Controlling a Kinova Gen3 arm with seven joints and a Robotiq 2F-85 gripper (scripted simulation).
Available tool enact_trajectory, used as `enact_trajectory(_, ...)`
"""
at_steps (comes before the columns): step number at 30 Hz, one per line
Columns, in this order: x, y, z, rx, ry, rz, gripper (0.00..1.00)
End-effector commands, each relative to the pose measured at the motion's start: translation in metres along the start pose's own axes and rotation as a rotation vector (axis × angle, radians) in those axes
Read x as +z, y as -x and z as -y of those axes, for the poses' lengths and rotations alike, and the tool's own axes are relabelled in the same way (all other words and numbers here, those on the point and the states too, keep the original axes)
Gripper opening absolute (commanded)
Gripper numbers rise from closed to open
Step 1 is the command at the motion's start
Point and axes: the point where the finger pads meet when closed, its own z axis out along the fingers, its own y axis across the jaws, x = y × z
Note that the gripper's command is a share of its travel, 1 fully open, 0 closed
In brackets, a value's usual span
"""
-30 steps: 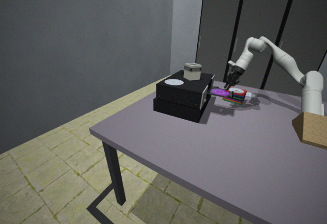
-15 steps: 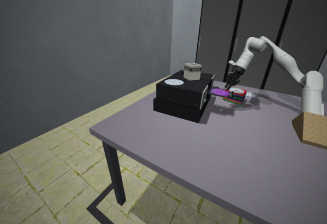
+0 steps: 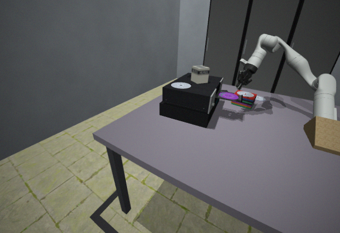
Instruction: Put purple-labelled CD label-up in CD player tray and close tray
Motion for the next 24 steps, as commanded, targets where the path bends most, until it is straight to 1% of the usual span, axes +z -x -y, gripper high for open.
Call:
enact_trajectory(1,-0.006,-0.001,0.003,-0.008,-0.004,-0.004,0.24)
enact_trajectory(4,-0.021,-0.001,0.012,-0.008,-0.005,-0.003,0.24)
enact_trajectory(9,-0.057,-0.001,0.033,-0.008,-0.005,-0.003,0.24)
enact_trajectory(12,-0.07,-0.001,0.04,-0.008,-0.005,-0.003,0.24)
enact_trajectory(14,-0.073,-0.001,0.042,-0.008,-0.005,-0.003,0.24)
enact_trajectory(24,-0.072,0.001,0.04,-0.012,-0.002,-0.002,0.24)
